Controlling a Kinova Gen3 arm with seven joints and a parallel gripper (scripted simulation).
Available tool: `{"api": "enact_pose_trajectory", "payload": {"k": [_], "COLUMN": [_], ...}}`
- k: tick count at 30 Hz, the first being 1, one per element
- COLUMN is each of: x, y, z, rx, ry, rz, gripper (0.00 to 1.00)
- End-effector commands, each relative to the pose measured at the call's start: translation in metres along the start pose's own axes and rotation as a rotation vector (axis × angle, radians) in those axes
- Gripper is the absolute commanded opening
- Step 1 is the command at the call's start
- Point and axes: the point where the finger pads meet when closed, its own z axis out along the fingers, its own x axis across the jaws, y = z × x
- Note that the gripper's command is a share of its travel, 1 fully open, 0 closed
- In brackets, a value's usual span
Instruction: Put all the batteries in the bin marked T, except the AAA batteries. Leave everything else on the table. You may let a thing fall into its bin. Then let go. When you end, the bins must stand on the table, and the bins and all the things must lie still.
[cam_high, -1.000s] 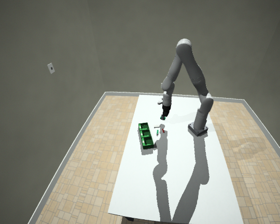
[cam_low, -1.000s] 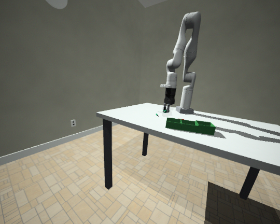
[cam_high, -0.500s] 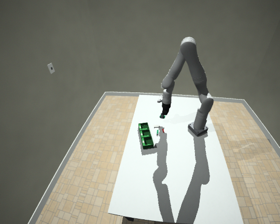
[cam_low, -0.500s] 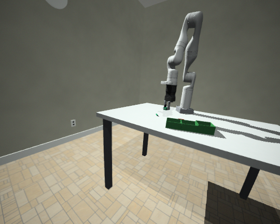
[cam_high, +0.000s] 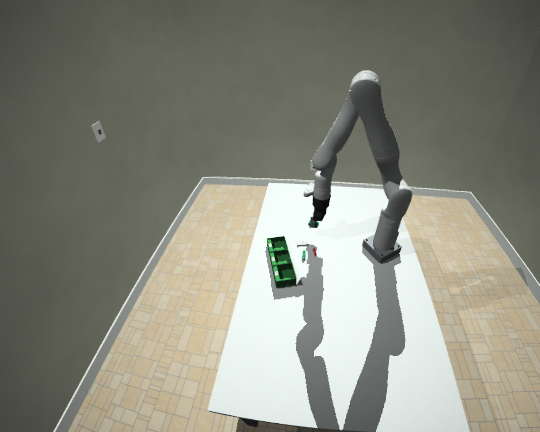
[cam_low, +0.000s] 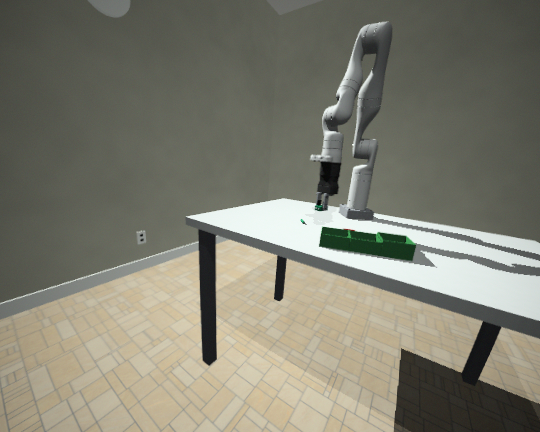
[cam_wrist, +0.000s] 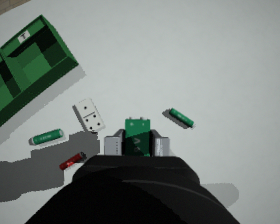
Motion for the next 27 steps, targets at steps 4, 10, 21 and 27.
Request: {"api": "enact_pose_trajectory", "payload": {"k": [4,10,21,27], "x": [-0.011,-0.041,-0.085,-0.114], "y": [-0.008,-0.029,-0.061,-0.082], "z": [-0.002,-0.002,-0.002,-0.002], "rx": [0.005,0.005,0.005,0.005], "ry": [-0.002,-0.002,-0.003,-0.004], "rz": [-0.003,-0.003,-0.003,0.297], "gripper": [0.5,0.5,0.5,0.5]}}
